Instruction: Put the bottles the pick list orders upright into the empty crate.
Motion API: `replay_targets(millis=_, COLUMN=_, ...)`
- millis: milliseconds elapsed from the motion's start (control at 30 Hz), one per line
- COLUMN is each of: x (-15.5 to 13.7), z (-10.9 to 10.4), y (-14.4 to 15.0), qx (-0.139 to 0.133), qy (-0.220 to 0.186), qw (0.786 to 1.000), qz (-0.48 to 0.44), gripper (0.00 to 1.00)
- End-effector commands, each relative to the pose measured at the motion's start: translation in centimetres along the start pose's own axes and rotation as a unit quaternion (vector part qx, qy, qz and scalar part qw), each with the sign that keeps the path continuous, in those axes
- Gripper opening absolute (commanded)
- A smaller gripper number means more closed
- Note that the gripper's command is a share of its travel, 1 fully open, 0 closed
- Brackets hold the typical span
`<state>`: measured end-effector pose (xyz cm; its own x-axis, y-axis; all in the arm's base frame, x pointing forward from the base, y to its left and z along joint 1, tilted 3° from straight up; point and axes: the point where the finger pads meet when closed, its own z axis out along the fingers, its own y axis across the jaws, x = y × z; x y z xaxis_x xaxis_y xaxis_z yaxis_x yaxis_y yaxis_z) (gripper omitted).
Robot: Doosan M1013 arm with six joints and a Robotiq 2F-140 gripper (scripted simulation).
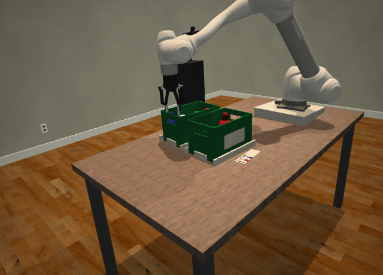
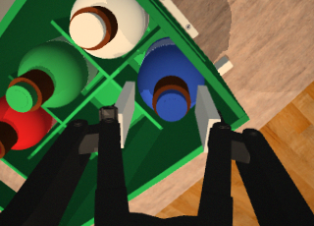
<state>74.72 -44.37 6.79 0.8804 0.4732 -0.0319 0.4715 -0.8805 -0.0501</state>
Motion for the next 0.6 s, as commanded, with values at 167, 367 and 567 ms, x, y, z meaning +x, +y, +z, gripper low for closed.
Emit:
replay_targets(millis=167, x=0.0, z=-0.24, y=0.0, qx=0.0, qy=0.0, qw=1.0, qz=0.0, gripper=0.0)
replay_targets(millis=367, x=0.0, z=-0.24, y=0.0, qx=0.0, qy=0.0, qw=1.0, qz=0.0, gripper=0.0)
replay_targets(millis=567, x=0.0, z=-0.24, y=0.0, qx=0.0, qy=0.0, qw=1.0, qz=0.0, gripper=0.0)
